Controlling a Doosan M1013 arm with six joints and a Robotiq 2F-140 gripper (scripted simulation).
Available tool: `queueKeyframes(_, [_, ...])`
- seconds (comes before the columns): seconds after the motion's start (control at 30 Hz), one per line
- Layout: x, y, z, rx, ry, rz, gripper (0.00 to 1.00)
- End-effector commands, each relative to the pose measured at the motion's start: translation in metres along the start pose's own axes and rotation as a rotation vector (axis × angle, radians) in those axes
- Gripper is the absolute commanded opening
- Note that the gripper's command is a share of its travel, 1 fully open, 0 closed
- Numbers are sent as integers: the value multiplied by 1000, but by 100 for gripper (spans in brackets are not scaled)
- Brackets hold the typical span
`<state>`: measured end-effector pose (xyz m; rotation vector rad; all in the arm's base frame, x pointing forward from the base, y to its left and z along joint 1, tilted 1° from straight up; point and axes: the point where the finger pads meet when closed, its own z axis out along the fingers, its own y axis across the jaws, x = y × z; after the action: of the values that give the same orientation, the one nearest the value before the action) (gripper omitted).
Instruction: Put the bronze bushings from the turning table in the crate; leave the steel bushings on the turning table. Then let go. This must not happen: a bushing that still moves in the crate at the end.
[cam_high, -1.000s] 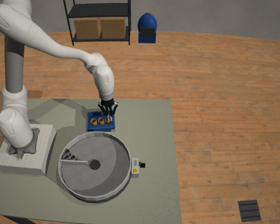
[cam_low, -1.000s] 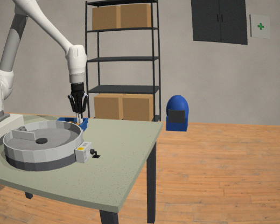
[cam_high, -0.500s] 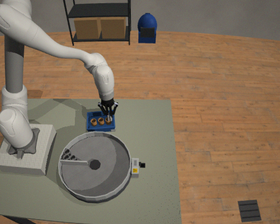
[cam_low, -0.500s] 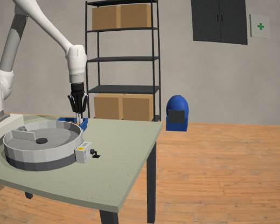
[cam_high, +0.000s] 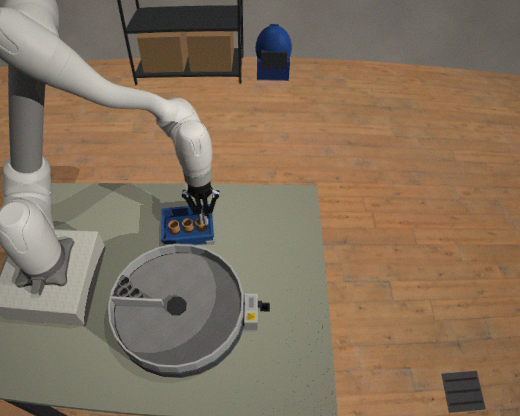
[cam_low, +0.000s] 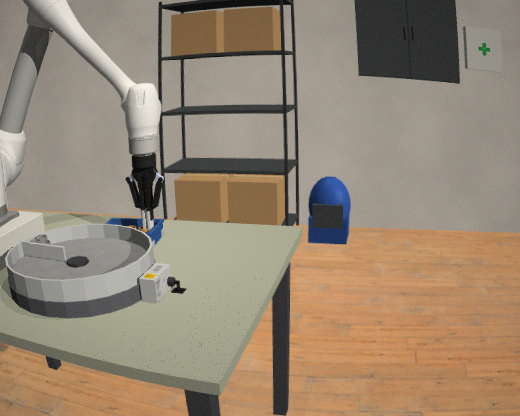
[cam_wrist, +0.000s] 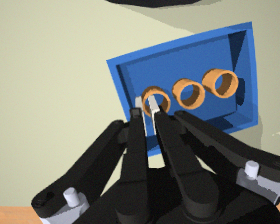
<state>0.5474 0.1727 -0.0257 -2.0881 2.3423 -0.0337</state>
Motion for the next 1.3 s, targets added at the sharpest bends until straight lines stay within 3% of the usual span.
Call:
queueKeyframes(0.0, [0,0,0,0,0,0,10])
queueKeyframes(1.27, [0,0,-4,0,0,0,10])
